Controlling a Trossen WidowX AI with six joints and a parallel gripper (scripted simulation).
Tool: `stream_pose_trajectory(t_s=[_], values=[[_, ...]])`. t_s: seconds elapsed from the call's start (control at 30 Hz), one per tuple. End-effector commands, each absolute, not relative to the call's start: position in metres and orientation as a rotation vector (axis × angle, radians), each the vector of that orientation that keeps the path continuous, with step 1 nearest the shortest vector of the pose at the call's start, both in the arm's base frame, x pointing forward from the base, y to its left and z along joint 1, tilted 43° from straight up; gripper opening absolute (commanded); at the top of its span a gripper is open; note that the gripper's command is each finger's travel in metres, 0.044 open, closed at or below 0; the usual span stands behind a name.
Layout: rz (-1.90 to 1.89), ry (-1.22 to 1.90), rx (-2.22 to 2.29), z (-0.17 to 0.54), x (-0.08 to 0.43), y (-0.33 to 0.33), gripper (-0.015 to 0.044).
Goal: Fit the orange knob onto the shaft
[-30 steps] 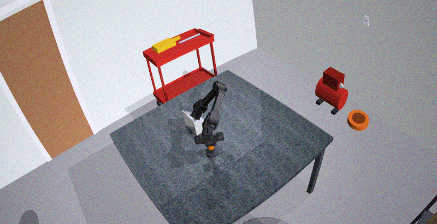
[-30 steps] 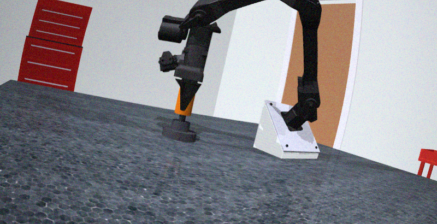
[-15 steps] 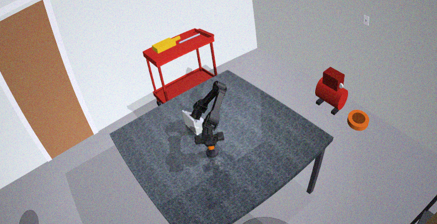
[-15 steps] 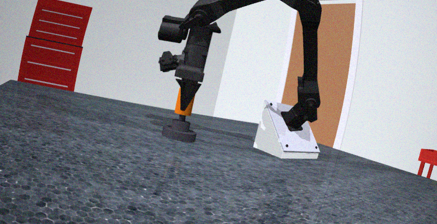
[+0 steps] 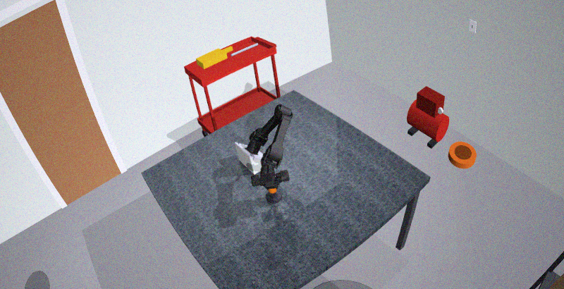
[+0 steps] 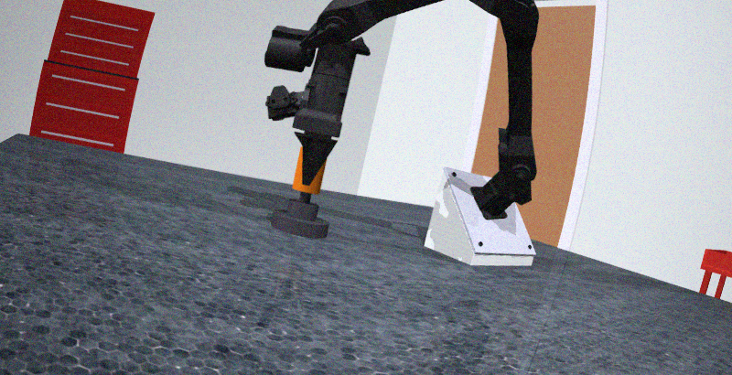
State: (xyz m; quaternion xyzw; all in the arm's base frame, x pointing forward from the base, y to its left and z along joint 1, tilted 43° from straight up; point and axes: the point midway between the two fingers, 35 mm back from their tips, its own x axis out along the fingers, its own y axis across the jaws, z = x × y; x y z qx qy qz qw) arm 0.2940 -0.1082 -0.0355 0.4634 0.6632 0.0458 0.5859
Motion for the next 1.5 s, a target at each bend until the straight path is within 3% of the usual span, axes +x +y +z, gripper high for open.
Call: stream_pose_trajectory(t_s=[0.0,1.47], values=[[0.113,1.543,1.074,-0.0358,0.2945,-0.1078,0.0000],[0.050,1.559,1.139,-0.0347,0.2926,-0.1073,0.0000]])
